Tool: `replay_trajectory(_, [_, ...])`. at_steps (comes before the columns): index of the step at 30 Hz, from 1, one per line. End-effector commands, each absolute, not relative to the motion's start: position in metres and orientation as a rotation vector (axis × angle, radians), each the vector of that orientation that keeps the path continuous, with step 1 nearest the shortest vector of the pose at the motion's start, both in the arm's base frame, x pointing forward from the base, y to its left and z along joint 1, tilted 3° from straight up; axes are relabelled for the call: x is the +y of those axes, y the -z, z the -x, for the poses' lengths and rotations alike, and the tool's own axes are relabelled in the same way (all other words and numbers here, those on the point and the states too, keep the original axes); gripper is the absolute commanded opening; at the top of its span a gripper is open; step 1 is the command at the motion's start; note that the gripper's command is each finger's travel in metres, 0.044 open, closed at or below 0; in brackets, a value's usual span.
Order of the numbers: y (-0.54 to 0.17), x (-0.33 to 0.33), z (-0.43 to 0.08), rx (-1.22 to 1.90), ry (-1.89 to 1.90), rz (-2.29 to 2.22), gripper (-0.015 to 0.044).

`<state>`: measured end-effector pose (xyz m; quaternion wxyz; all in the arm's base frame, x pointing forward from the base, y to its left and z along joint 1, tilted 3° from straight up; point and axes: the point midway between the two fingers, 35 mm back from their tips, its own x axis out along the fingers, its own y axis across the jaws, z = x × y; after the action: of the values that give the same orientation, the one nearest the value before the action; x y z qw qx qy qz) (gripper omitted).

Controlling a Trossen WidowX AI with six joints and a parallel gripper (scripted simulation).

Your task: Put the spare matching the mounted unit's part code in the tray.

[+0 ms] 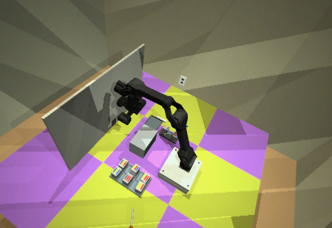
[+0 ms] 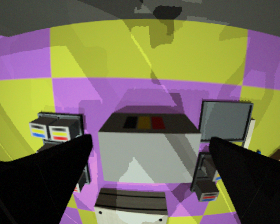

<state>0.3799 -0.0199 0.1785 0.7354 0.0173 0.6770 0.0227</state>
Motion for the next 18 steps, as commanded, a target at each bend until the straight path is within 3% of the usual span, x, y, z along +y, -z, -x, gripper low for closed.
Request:
replay_trajectory(1, [-0.178,-0.022,-0.375,1.511,-0.053,-0.025,0.0440])
replay_trajectory(14, [-0.178,-0.022,-0.375,1.511,-0.053,-0.025,0.0440])
replay_trajectory(18, [-0.166,0.023,-0.370,1.484,-0.322,0.256,0.0440])
